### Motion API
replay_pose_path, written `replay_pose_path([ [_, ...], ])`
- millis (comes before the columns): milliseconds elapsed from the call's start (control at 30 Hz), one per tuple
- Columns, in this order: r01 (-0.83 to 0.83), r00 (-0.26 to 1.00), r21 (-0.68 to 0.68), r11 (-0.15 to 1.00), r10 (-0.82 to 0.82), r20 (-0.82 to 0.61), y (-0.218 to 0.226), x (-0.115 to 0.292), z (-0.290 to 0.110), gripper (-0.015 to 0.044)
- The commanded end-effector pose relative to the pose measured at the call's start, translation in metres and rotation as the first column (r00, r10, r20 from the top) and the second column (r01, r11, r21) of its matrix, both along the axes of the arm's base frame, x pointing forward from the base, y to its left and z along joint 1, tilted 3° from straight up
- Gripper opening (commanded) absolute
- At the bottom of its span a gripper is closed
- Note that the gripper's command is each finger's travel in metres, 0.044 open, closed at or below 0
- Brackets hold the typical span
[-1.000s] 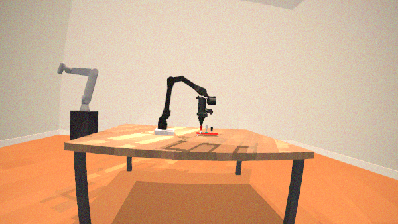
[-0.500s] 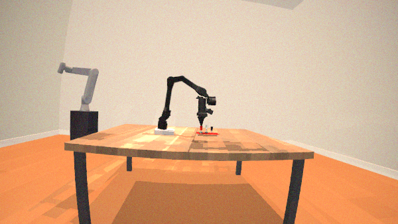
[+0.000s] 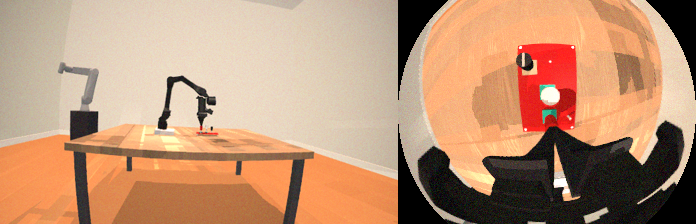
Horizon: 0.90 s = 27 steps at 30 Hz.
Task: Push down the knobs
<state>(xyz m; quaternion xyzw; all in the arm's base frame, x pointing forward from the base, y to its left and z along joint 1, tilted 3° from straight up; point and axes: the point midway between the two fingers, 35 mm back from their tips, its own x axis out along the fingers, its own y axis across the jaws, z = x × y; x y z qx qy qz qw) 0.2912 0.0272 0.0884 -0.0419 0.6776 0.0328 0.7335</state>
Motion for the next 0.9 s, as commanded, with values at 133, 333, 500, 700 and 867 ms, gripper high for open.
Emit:
replay_pose_path([
  [133, 0.002, 1.0, 0.001, 1.0, -0.002, -0.012, 0.0004, 0.0013, -0.0111, 0.0],
  [333, 0.002, 1.0, 0.001, 1.0, -0.002, -0.012, 0.0004, 0.0015, -0.0129, 0.0],
  [500, 0.002, 1.0, 0.001, 1.0, -0.002, -0.012, 0.0004, 0.0015, -0.0129, 0.0],
  [700, 0.002, 1.0, 0.001, 1.0, -0.002, -0.012, 0.0004, 0.0015, -0.0141, 0.0],
  [867, 0.002, 1.0, 0.001, 1.0, -0.002, -0.012, 0.0004, 0.0016, -0.0149, 0.0],
])
